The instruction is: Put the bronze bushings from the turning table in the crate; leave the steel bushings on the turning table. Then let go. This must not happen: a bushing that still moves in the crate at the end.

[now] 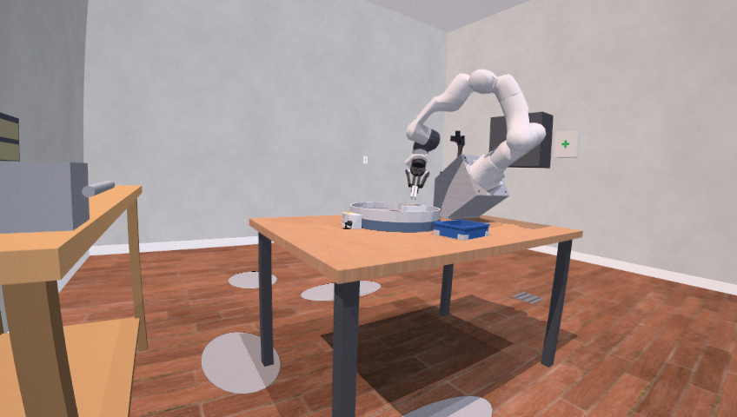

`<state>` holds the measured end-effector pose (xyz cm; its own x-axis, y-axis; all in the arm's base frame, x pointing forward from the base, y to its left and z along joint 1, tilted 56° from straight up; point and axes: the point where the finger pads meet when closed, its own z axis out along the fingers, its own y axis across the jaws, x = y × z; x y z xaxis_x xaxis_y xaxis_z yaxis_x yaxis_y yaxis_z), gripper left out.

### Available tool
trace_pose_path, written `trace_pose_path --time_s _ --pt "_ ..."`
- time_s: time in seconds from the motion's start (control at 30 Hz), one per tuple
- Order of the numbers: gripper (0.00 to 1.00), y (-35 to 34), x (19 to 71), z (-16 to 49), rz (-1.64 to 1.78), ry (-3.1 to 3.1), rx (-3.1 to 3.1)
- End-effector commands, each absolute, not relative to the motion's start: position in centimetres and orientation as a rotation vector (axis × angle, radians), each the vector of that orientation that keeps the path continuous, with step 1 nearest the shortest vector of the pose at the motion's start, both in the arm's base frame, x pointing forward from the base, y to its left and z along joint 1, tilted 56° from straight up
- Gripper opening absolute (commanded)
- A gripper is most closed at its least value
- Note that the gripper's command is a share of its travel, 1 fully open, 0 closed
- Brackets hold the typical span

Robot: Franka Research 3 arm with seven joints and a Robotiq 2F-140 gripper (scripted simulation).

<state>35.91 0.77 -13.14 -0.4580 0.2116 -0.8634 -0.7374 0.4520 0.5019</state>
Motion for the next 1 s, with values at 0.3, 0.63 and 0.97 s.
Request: trace_pose_path --time_s 0.3,0.63,0.97 --pt "0.06 -1.7 35.2 -17.0 1.248 1.656 -0.461" --pt "0.06 -1.7 35.2 -17.0 1.248 1.656 -0.461" --pt "0.06 -1.7 35.2 -17.0 1.248 1.656 -0.461"
